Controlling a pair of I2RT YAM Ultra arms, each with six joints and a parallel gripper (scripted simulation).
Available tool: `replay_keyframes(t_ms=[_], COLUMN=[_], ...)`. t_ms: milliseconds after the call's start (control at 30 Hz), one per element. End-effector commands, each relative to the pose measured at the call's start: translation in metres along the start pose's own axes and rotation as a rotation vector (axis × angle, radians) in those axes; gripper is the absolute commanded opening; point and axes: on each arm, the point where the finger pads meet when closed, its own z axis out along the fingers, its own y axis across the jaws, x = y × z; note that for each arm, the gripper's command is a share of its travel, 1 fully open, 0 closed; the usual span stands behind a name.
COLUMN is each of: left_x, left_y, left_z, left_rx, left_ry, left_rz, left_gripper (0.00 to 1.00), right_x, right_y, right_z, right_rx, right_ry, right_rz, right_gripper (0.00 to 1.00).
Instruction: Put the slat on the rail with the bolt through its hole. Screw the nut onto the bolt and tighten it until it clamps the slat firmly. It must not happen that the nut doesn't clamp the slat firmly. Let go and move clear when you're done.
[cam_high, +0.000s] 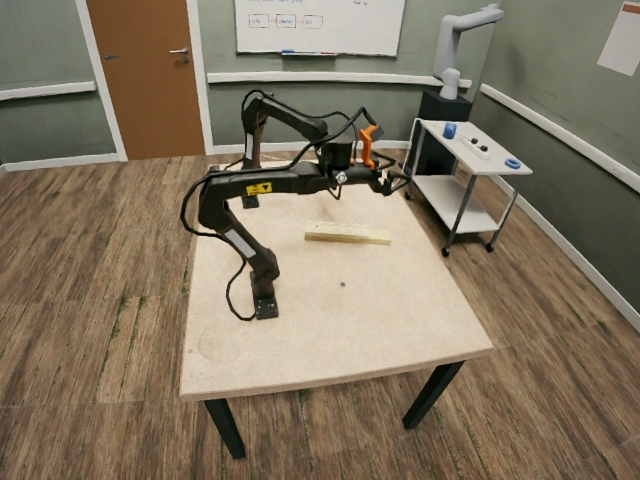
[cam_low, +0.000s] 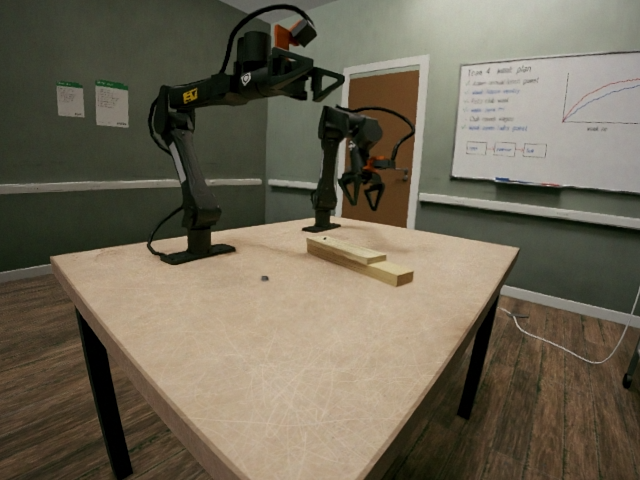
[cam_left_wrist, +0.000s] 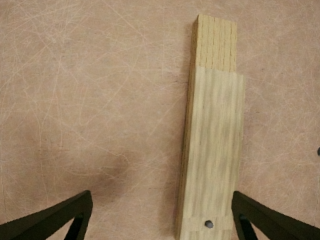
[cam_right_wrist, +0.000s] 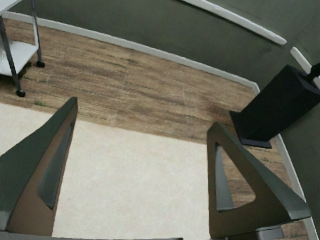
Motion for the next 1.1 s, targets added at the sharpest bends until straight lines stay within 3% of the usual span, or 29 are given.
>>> replay_keyframes(t_ms=[0,500,567,1067], left_x=[-0.026,-0.099,-0.099,-0.133], left_y=[-0.003,0.069,0.069,0.146], left_z=[-0.015,-0.085,-0.085,-0.174], left_rx=[0.056,0.064,0.064,-0.046], left_ry=[-0.118,-0.492,-0.492,-0.856], left_rz=[0.026,-0.004,-0.004,-0.003], left_gripper=[1.00,1.00,1.00,1.00], right_x=[-0.005,-0.005,-0.005,-0.005], right_y=[0.000,0.000,0.000,0.000], right_z=[-0.002,-0.002,-0.002,-0.002], right_rx=[-0.004,-0.004,-0.004,-0.004], right_ry=[-0.009,-0.009,-0.009,-0.009], right_rz=[0.007,0.007,0.007,0.007], right_gripper=[1.00,1.00,1.00,1.00])
